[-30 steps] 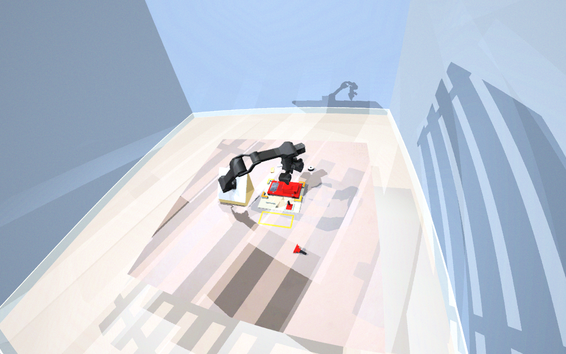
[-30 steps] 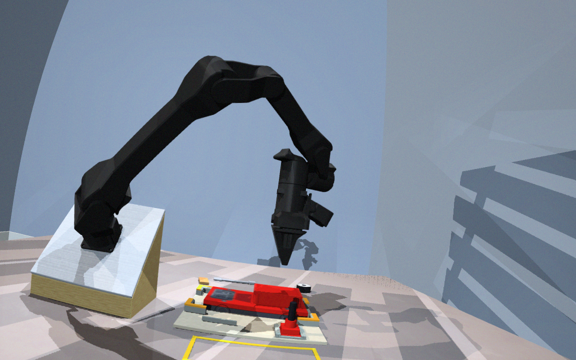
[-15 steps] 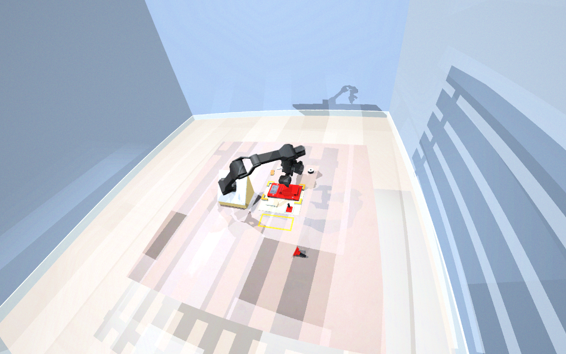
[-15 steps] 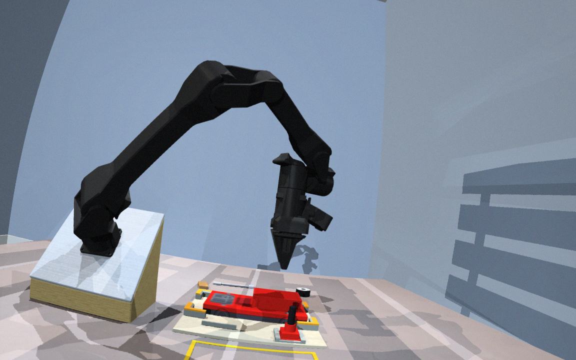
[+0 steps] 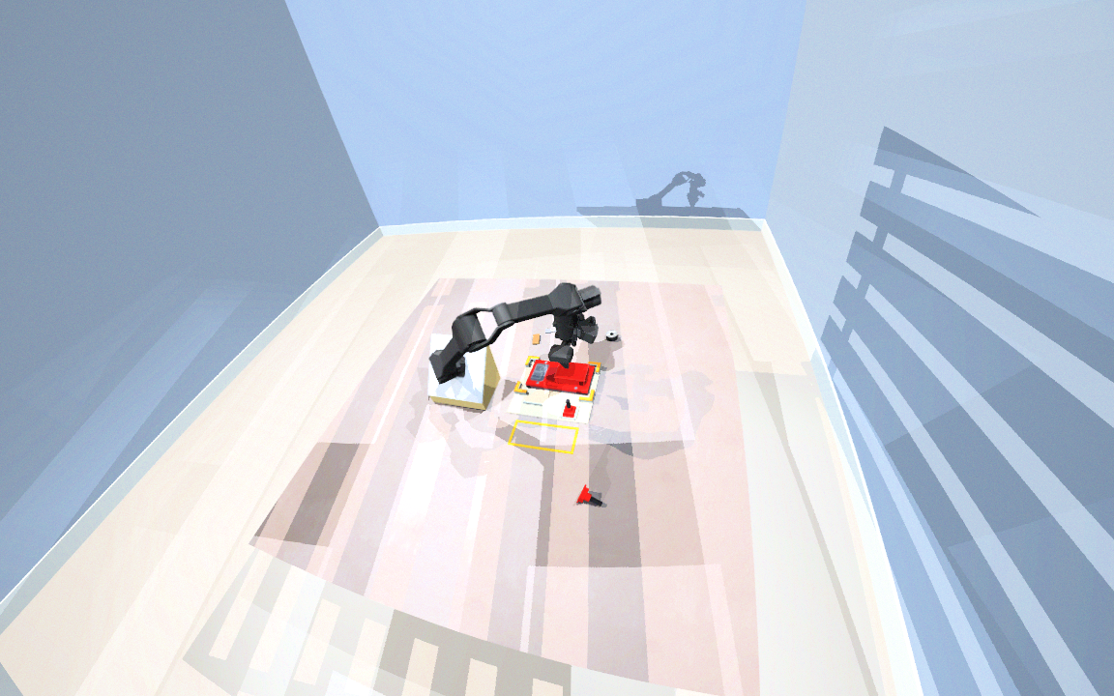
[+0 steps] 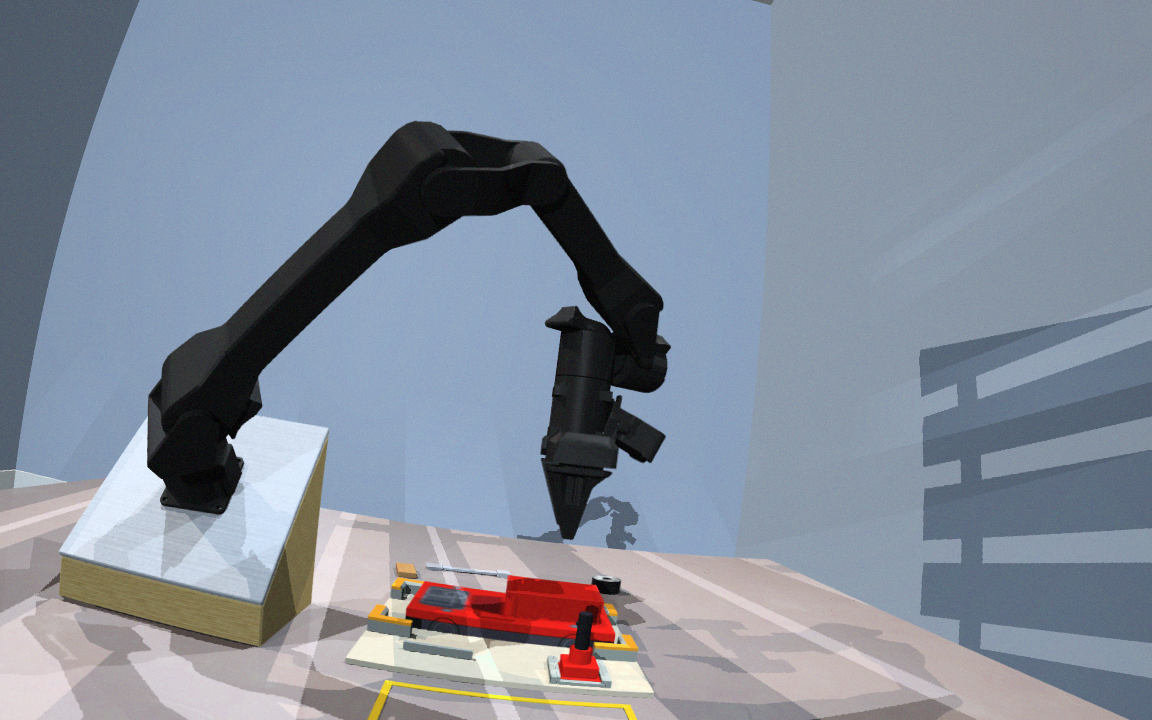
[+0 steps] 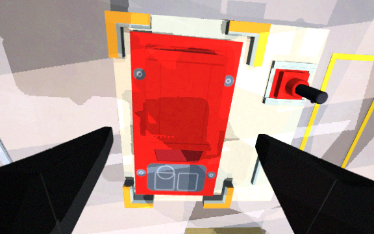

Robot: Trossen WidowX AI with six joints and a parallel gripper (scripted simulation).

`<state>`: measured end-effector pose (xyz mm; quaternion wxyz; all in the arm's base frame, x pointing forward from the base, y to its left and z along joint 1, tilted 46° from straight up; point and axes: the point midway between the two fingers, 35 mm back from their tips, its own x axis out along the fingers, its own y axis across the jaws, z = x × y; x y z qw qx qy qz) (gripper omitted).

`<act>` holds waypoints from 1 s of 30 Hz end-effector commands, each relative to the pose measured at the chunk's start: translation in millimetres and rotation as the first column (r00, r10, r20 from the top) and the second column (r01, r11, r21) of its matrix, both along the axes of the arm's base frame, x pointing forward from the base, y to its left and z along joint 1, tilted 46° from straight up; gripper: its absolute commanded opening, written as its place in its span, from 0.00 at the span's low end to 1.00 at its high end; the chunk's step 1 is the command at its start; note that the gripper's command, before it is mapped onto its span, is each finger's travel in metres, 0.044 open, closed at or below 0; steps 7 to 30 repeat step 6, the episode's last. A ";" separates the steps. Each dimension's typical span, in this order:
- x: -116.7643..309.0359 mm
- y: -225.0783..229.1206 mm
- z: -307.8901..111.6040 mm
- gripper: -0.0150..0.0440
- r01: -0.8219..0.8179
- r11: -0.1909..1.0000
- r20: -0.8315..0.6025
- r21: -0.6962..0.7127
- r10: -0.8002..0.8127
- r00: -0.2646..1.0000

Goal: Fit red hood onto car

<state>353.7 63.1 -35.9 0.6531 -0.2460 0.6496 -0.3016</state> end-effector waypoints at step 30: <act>-0.5 -0.6 -0.5 1.00 0.008 1.000 -0.001 0.003 -0.008 1.000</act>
